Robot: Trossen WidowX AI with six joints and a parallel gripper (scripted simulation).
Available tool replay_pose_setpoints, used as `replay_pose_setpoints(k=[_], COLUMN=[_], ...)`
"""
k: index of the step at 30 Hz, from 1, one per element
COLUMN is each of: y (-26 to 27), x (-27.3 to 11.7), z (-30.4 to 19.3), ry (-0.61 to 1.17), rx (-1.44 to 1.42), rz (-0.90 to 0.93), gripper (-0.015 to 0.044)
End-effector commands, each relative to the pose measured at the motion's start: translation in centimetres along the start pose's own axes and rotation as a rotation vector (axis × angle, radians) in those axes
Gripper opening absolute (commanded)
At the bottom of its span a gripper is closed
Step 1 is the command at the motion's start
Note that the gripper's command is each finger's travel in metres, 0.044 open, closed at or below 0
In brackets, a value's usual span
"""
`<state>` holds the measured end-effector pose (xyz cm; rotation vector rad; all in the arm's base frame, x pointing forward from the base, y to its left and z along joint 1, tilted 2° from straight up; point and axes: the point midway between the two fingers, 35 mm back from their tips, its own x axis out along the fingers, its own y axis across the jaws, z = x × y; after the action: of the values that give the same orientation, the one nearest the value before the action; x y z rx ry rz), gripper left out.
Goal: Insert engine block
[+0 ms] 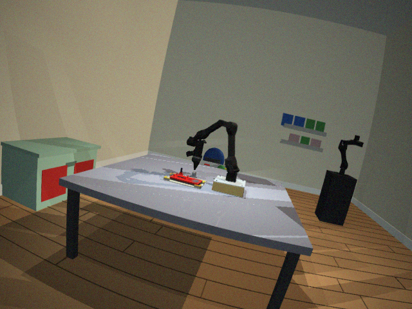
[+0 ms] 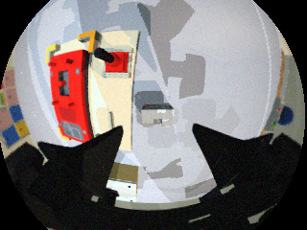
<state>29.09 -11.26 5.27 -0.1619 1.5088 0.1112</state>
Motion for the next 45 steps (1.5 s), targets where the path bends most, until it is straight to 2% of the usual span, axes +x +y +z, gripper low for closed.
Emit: replay_pose_setpoints(k=[1,32,40,45], y=[-0.1,-0.1,-0.1,-0.1], x=[0.4,5.1,5.1,5.1], z=[0.0,0.0,0.0,0.0], ry=[-0.002,-0.002,-0.002,-0.002], rx=[0.003,0.003,0.003,0.003], rz=[-0.005,-0.005,-0.005,-0.005], gripper=[0.044,0.044,0.023,0.0197])
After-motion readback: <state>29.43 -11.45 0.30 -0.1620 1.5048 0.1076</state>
